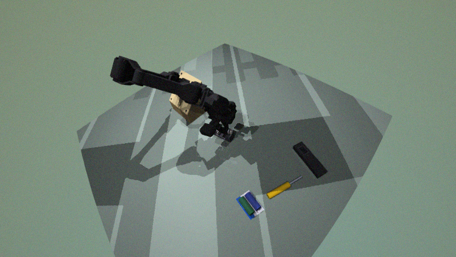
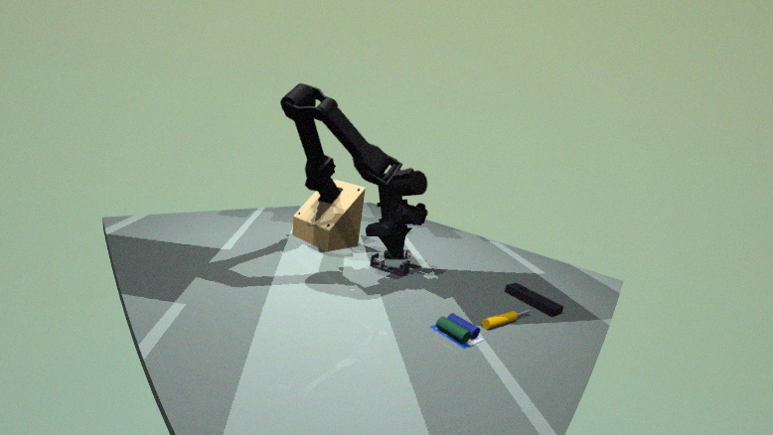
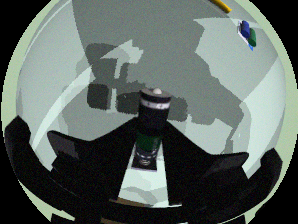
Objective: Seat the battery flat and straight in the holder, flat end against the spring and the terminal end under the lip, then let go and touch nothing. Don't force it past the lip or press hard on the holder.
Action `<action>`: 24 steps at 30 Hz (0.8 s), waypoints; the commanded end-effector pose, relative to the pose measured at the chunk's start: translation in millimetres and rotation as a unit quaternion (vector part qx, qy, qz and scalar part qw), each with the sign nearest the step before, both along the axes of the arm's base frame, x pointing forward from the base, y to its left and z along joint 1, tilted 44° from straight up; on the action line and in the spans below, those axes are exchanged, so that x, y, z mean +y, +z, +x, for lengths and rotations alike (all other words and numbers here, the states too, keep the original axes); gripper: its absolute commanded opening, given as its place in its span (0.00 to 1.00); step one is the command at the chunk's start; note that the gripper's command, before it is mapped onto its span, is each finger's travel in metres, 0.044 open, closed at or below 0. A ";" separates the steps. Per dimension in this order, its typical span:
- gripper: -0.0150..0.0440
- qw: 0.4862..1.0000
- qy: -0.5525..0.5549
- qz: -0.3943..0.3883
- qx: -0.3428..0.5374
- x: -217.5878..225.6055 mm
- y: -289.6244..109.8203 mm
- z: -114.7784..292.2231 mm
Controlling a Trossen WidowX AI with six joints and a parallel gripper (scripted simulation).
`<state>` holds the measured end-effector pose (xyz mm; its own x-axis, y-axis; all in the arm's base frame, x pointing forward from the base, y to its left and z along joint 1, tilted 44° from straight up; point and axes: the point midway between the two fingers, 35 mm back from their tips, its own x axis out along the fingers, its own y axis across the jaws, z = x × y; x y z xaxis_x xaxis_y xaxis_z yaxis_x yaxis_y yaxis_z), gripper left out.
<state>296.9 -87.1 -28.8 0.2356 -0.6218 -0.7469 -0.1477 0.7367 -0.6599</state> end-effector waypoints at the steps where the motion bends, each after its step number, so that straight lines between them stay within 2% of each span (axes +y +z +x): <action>1: 0.39 1.000 0.008 0.006 -0.008 -2.3 -2.8 -1.8; 24: 0.39 0.996 0.058 0.023 -0.058 -10.1 -11.0 -7.8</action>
<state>291.8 -94.5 -38.7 0.3728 -0.5614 -0.7388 -0.1557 0.7471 -0.6463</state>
